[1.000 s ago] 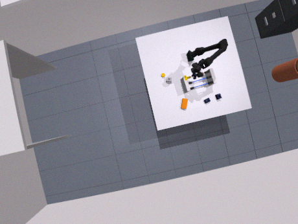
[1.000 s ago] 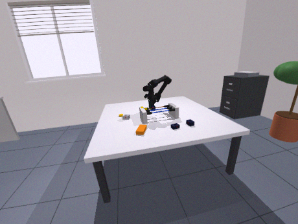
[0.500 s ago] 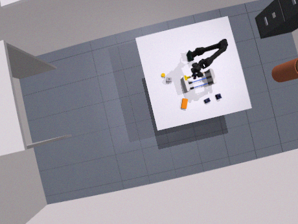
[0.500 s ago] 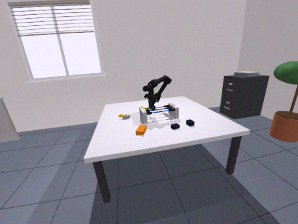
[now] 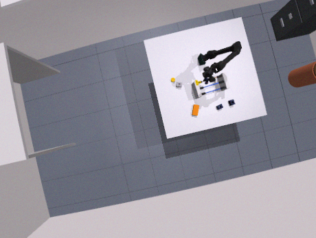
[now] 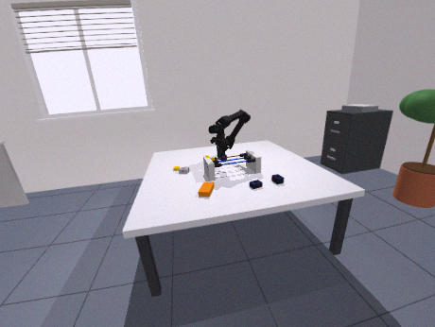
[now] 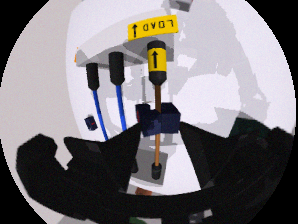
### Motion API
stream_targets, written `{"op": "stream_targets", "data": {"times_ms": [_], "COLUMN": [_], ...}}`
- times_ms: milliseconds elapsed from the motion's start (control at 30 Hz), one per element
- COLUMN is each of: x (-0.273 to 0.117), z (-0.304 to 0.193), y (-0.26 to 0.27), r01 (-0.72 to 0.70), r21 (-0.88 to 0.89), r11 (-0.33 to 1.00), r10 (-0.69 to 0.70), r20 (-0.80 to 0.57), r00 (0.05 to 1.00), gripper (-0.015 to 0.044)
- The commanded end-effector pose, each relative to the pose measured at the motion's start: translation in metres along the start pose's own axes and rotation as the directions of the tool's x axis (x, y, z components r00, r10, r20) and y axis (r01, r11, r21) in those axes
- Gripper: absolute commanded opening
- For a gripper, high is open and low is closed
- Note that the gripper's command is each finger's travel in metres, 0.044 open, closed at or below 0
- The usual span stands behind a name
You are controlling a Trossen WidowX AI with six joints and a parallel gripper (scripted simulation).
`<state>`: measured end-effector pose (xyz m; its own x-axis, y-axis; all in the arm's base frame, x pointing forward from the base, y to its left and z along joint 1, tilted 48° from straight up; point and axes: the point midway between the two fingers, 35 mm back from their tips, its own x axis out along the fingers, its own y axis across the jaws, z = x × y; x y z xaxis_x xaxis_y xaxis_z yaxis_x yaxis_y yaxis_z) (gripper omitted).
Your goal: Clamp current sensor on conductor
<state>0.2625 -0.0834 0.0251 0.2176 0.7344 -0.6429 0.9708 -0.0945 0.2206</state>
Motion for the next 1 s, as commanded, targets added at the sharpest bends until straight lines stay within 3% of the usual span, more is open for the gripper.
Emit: {"op": "stream_targets", "data": {"times_ms": [0,600,967], "x": [0.000,0.006,0.007], "z": [0.000,-0.001,-0.001], "y": [0.000,0.015,0.012], "r01": [-0.001,0.239,0.205], "r21": [-0.001,0.000,0.005], "r11": [1.000,0.971,0.979], "r10": [0.001,-0.239,-0.205], "r20": [0.001,-0.002,-0.007], "r00": [1.000,0.971,0.979], "gripper": [0.0000,0.0000,0.0289]}}
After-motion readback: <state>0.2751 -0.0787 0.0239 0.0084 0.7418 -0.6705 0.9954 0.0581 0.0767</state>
